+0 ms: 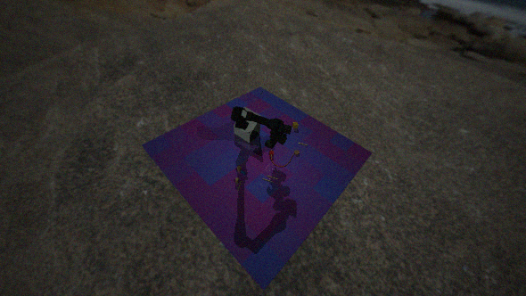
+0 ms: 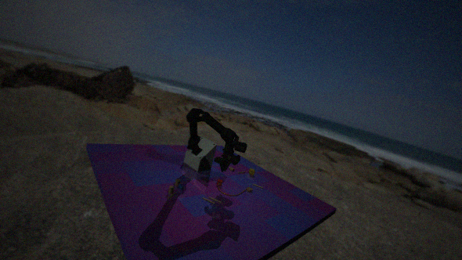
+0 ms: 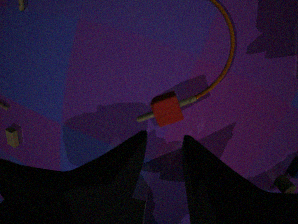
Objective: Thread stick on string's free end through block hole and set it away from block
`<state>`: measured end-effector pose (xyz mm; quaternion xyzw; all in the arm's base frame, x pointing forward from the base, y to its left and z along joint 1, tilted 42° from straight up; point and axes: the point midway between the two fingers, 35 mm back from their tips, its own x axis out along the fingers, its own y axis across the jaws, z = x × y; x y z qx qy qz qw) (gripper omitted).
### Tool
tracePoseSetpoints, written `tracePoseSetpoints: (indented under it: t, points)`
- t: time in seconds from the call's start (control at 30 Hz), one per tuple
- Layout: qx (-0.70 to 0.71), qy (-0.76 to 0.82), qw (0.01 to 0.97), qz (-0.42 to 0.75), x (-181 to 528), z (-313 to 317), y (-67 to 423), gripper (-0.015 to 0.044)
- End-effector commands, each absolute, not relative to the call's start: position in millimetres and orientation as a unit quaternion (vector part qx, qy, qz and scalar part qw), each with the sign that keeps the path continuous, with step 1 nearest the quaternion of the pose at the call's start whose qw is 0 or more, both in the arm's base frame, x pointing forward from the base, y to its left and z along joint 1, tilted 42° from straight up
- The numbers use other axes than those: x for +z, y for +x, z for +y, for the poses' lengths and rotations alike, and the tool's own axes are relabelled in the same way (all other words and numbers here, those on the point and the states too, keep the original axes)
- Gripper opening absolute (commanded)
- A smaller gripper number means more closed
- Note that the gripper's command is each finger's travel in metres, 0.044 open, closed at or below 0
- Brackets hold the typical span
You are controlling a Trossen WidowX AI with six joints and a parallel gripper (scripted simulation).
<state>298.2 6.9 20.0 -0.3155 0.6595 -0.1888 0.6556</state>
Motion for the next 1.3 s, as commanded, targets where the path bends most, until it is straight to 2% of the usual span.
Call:
tracePoseSetpoints:
  t: [0.0,0.23,1.27]
  points:
    - [-0.430,-0.040,0.717,0.546,7,15,283,0.0121]
    - [-0.518,0.083,0.713,0.466,5,18,280,0.0121]
    - [-0.518,0.084,0.713,0.466,-13,4,282,0.0121]
